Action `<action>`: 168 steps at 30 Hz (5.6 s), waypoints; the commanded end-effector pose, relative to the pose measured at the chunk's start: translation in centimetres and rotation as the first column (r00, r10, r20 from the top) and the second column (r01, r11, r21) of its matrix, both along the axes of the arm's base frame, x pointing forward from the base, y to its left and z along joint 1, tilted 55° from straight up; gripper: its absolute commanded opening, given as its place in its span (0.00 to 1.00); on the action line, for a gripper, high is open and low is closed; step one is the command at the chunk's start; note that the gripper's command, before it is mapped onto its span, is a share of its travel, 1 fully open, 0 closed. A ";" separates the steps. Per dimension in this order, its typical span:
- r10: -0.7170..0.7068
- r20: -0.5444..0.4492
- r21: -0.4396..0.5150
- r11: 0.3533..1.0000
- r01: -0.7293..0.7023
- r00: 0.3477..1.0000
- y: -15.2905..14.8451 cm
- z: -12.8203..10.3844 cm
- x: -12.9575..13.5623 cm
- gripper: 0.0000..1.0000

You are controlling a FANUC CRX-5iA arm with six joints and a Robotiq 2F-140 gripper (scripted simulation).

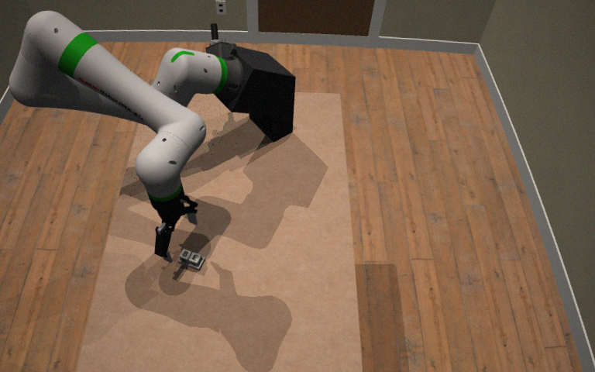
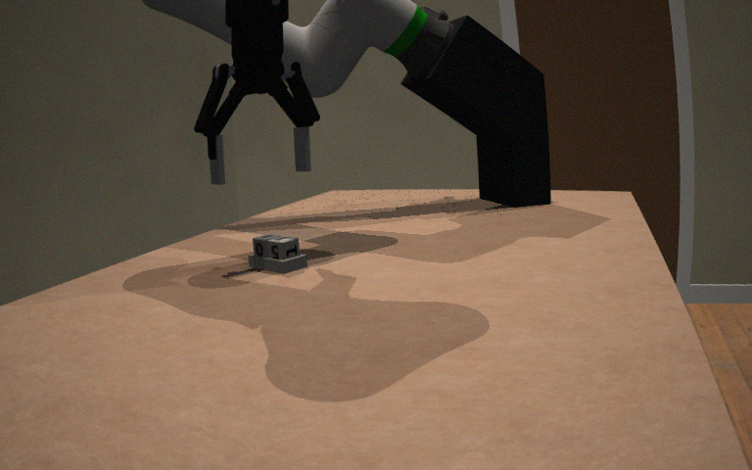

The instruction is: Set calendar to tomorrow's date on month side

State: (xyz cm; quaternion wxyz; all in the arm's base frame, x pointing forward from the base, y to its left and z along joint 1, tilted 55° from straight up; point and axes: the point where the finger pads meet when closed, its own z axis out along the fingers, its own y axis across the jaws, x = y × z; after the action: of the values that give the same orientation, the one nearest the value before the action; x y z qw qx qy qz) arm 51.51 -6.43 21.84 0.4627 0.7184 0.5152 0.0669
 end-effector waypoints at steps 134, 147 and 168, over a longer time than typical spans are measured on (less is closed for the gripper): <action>0.046 -0.055 -0.042 0.998 -0.048 0.997 -3.1 -3.0 3.0 0.36; 0.046 -0.055 -0.042 0.998 -0.048 0.997 -3.1 -3.0 3.0 0.36; 0.046 -0.055 -0.042 0.998 -0.048 0.997 -4.6 -4.4 4.5 0.36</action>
State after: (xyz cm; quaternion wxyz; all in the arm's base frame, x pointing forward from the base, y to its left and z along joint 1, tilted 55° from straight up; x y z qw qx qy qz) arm 55.71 -10.82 17.63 0.4620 0.6975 0.5458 0.0469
